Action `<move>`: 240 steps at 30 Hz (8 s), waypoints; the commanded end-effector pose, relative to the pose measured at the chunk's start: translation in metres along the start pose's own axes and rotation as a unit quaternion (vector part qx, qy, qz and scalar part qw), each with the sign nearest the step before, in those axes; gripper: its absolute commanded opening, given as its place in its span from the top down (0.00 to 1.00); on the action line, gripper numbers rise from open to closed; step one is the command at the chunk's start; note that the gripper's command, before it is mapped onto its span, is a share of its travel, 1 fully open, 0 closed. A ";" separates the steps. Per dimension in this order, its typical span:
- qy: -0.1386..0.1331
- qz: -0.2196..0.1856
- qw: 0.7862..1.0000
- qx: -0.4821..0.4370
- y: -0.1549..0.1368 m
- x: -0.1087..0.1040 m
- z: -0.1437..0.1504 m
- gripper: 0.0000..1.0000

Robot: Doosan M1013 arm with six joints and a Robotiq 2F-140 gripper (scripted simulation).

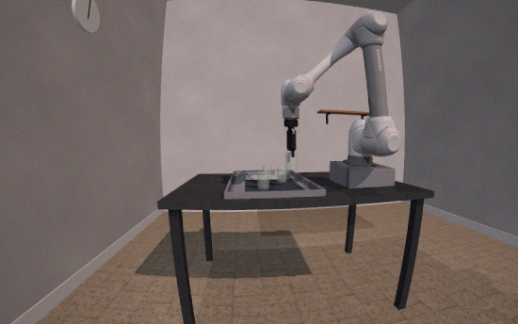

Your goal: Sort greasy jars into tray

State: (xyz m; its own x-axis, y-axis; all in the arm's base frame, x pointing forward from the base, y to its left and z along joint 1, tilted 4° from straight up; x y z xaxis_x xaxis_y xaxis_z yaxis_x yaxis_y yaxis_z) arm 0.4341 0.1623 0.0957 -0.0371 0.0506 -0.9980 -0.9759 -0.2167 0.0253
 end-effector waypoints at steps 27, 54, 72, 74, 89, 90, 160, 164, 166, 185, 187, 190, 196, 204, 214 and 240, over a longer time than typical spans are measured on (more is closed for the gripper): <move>0.000 0.000 1.000 0.000 -0.010 -0.046 -0.021 1.00; 0.000 0.000 1.000 0.000 -0.044 -0.046 -0.097 1.00; 0.000 0.000 1.000 0.000 -0.066 -0.046 -0.145 1.00; 0.000 0.000 1.000 0.000 -0.067 -0.046 -0.148 1.00; 0.000 0.000 1.000 0.000 -0.087 -0.046 -0.190 1.00; 0.000 0.000 1.000 0.000 -0.088 -0.046 -0.193 1.00; 0.000 0.000 1.000 0.000 -0.171 -0.046 -0.374 1.00; 0.000 0.000 1.000 0.000 -0.176 -0.046 -0.386 1.00; 0.000 0.000 1.000 0.000 -0.179 -0.046 -0.393 1.00; 0.000 0.000 1.000 0.000 -0.183 -0.020 -0.402 1.00; 0.000 0.000 1.000 0.000 -0.183 -0.015 -0.402 1.00; 0.000 0.000 1.000 0.000 -0.183 -0.007 -0.402 1.00; 0.000 0.000 1.000 0.000 -0.183 0.004 -0.402 1.00; 0.000 0.000 1.000 0.000 -0.183 0.025 -0.402 1.00; 0.000 0.000 1.000 0.000 -0.183 0.046 -0.402 1.00; 0.000 0.000 1.000 0.000 -0.183 0.086 -0.402 1.00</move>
State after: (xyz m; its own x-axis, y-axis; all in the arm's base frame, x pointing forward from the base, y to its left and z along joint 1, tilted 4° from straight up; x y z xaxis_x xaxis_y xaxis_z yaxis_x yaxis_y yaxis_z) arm 0.6958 -0.1853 -0.0165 -0.0374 0.0506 -0.9980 -0.9759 -0.2167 0.0256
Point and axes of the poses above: the point where the finger pads meet when closed, its own x axis out along the fingers, its own z axis across the jaws, y = z × x, the point moved 5 cm from there along -x, back along the fingers, and after that the axes turned 1 degree about -x, right-handed, at the moved point
